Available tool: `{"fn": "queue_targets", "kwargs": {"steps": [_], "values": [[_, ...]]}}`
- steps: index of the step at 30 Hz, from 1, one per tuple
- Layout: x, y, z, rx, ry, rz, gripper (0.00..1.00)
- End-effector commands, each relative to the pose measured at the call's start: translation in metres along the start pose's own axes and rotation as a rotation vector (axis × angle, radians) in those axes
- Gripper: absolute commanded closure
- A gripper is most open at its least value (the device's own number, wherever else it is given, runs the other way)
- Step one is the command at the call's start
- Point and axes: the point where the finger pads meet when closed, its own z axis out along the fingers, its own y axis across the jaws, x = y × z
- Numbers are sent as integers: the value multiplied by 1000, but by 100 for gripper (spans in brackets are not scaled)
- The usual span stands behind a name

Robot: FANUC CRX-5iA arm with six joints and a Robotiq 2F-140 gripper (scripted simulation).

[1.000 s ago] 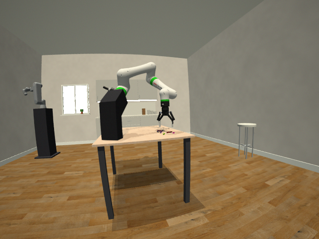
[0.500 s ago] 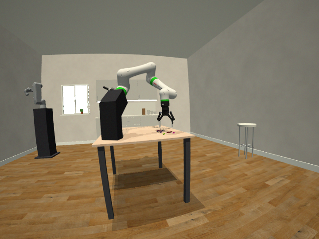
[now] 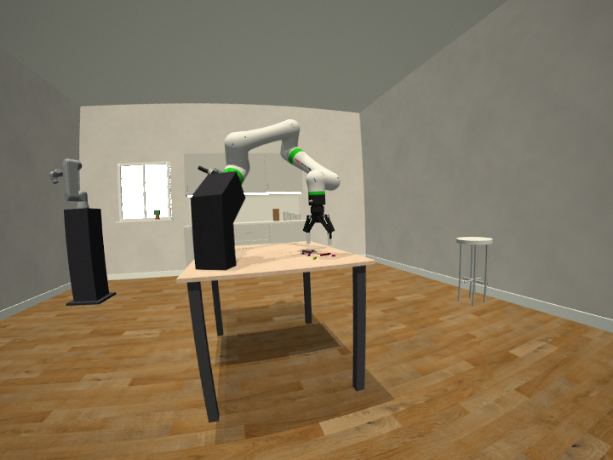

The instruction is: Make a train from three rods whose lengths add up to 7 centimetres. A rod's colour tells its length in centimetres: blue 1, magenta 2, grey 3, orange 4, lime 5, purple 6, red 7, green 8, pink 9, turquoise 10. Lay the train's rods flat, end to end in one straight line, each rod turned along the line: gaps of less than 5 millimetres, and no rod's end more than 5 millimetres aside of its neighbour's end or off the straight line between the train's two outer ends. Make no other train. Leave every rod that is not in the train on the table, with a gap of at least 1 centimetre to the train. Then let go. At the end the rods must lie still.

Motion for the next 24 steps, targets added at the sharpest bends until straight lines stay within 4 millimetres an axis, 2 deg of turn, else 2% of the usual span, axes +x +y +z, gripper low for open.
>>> {"fn": "queue_targets", "kwargs": {"steps": [1, 17, 19, 20, 24], "values": [[0, 0, 0, 0, -8, 136, 0], [0, 0, -1, -3, -8, 644, 0], [0, 0, -1, -3, -8, 644, 0], [-1, 0, -1, -3, -8, 730, 0], [-1, 0, -1, -4, -8, 845, 0]]}}
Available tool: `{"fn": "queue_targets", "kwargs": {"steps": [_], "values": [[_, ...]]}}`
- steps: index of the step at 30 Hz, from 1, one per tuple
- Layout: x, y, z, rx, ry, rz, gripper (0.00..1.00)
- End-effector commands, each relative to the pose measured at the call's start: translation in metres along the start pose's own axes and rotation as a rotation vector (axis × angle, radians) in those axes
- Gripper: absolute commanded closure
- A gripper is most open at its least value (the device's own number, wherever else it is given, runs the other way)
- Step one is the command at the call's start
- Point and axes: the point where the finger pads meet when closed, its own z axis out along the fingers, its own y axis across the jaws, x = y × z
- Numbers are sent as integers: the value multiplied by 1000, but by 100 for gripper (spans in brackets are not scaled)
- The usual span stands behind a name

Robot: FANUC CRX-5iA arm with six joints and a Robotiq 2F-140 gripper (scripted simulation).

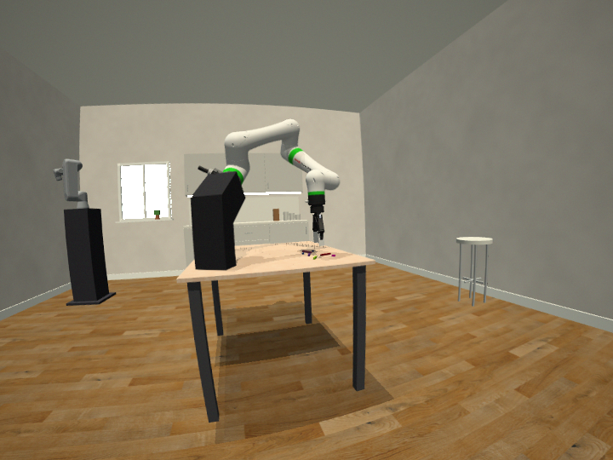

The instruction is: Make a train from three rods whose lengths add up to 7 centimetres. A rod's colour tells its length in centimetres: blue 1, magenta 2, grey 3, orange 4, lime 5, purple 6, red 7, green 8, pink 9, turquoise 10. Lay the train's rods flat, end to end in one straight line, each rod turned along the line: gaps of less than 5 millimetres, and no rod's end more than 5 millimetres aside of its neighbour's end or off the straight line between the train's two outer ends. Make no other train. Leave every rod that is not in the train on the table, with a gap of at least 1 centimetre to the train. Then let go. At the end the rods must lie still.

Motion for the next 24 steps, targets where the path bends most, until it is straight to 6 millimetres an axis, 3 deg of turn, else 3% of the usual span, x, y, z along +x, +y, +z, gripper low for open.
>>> {"fn": "queue_targets", "kwargs": {"steps": [1, 12, 13, 24], "values": [[0, 0, 0, -9, -12, 167, 0], [0, 0, 0, -11, -11, 445, 0], [0, 0, -1, -12, -10, 536, 0], [0, 1, -1, -14, -9, 863, 0]]}}
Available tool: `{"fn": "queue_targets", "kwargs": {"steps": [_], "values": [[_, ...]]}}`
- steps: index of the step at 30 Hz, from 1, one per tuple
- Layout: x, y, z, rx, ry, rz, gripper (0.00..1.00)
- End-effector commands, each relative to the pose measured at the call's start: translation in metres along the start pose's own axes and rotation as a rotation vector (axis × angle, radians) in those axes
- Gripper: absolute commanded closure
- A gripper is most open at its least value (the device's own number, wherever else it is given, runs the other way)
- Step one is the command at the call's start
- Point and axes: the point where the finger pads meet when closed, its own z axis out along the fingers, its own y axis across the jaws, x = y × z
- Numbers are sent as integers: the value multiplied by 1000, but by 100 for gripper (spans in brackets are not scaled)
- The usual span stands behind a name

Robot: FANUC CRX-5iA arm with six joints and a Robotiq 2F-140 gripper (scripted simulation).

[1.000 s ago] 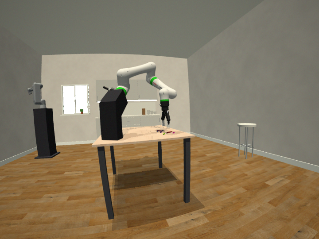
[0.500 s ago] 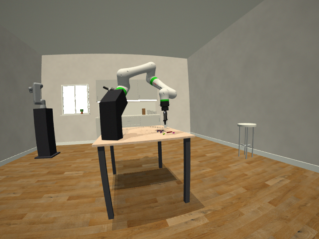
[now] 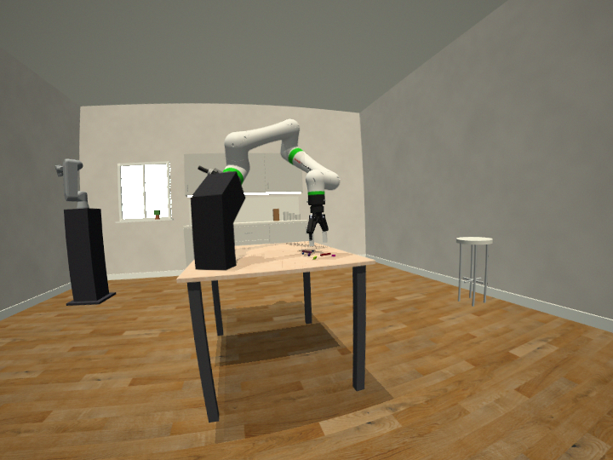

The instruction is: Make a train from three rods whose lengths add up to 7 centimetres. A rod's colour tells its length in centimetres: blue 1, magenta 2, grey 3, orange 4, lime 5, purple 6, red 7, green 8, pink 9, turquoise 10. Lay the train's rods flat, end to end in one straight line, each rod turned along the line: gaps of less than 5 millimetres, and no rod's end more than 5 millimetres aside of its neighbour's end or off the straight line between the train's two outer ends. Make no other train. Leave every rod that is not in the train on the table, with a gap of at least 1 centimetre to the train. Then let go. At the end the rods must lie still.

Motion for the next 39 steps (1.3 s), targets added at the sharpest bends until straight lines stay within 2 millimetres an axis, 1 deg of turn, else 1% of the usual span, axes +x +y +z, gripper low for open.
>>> {"fn": "queue_targets", "kwargs": {"steps": [1, 3, 5, 6, 20, 22, 23, 37, 39], "values": [[0, 0, 0, -15, -3, 167, 0], [0, 0, 0, -15, -2, 229, 0], [0, 0, 0, -15, -2, 229, 0], [0, 0, 0, -15, -2, 320, 0], [0, 1, -1, -16, 2, 739, 0], [0, 1, -1, -16, 2, 739, 0], [0, 1, -1, -16, 3, 830, 0], [0, 1, -1, -17, 7, 1249, 0], [0, 1, -1, -17, 7, 1249, 0]]}}
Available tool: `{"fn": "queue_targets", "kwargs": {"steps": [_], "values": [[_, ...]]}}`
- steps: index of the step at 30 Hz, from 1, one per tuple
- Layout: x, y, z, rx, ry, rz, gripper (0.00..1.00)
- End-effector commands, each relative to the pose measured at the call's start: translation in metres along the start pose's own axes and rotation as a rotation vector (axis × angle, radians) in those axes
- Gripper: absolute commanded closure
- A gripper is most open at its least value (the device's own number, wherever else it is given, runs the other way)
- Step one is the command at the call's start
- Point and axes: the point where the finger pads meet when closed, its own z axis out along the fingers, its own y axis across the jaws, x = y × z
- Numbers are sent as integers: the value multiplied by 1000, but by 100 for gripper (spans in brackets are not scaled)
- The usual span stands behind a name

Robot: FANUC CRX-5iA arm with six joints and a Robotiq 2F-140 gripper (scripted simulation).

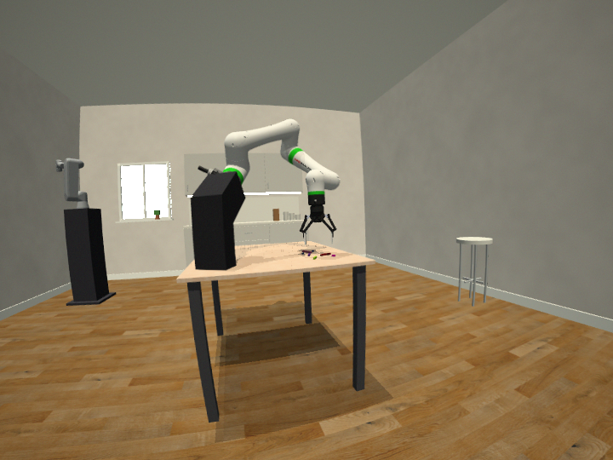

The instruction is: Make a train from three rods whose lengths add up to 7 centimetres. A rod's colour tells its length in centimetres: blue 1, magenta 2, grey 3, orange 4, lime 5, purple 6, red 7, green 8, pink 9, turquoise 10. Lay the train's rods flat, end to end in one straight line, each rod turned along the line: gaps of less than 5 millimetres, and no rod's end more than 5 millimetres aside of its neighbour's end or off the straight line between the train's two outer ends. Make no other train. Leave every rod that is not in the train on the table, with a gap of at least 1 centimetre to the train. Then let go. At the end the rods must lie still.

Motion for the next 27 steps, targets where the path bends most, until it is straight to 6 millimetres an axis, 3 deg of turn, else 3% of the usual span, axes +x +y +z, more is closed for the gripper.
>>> {"fn": "queue_targets", "kwargs": {"steps": [1, 15, 17, 27], "values": [[0, 0, 0, -8, 13, 166, 0], [1, 0, -1, -6, 15, 586, 0], [1, 0, -1, -6, 15, 586, 0], [1, 0, -1, -3, 17, 939, 0]]}}
